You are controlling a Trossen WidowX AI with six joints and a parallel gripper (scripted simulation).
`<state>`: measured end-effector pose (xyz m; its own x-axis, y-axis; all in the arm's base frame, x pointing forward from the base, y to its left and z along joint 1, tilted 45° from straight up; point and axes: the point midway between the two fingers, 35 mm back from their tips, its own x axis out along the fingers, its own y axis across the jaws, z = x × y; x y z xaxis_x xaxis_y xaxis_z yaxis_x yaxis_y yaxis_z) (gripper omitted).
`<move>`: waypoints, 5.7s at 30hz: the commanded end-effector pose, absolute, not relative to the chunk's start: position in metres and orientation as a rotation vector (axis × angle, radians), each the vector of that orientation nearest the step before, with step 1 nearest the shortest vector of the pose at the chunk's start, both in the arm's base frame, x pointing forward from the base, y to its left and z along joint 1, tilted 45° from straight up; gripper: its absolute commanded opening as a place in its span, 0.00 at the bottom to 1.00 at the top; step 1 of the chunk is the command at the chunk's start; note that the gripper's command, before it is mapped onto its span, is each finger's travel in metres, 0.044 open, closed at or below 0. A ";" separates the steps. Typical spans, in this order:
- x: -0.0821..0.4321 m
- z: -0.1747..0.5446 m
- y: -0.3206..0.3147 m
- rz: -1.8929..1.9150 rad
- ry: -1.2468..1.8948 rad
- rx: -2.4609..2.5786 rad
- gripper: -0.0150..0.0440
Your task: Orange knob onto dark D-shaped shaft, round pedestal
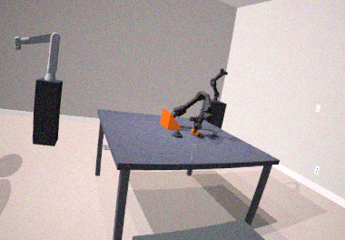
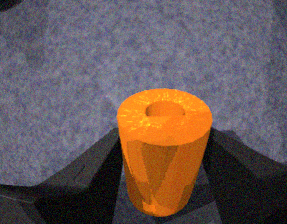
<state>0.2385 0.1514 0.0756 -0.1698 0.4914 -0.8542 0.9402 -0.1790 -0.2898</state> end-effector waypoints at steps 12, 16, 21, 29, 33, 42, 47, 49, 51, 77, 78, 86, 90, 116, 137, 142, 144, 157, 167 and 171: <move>0.245 0.088 0.159 -1.461 1.484 1.416 0.56; 0.246 0.091 0.162 -1.494 1.442 1.352 0.56; 0.248 0.095 0.166 -1.533 1.389 1.272 0.56; 0.251 0.100 0.173 -1.588 1.301 1.143 0.56; 0.252 0.103 0.177 -1.613 1.257 1.079 0.56; 0.254 0.106 0.182 -1.633 1.211 1.018 0.56; 0.255 0.108 0.184 -1.625 1.210 1.028 0.56; 0.255 0.109 0.184 -1.621 1.210 1.032 0.56; 0.255 0.110 0.185 -1.617 1.210 1.037 0.56; 0.255 0.109 0.185 -1.617 1.216 1.031 0.69; 0.255 0.109 0.185 -1.617 1.216 1.031 0.69; 0.255 0.109 0.185 -1.617 1.216 1.031 0.92; 0.255 0.109 0.185 -1.617 1.216 1.031 1.00; 0.266 0.182 0.120 -1.147 1.778 1.895 1.00; 0.266 0.182 0.120 0.661 1.551 0.562 1.00; 0.265 0.182 0.120 0.771 1.488 0.449 1.00; 0.265 0.182 0.120 0.771 1.488 0.449 1.00; 0.266 0.175 0.124 0.770 1.487 0.449 1.00; 0.262 0.147 0.153 0.772 1.486 0.451 1.00; 0.262 0.145 0.155 0.773 1.486 0.450 1.00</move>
<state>0.2623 0.1522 0.1472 -0.0840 0.6953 -0.7138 -0.1867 0.6927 0.6966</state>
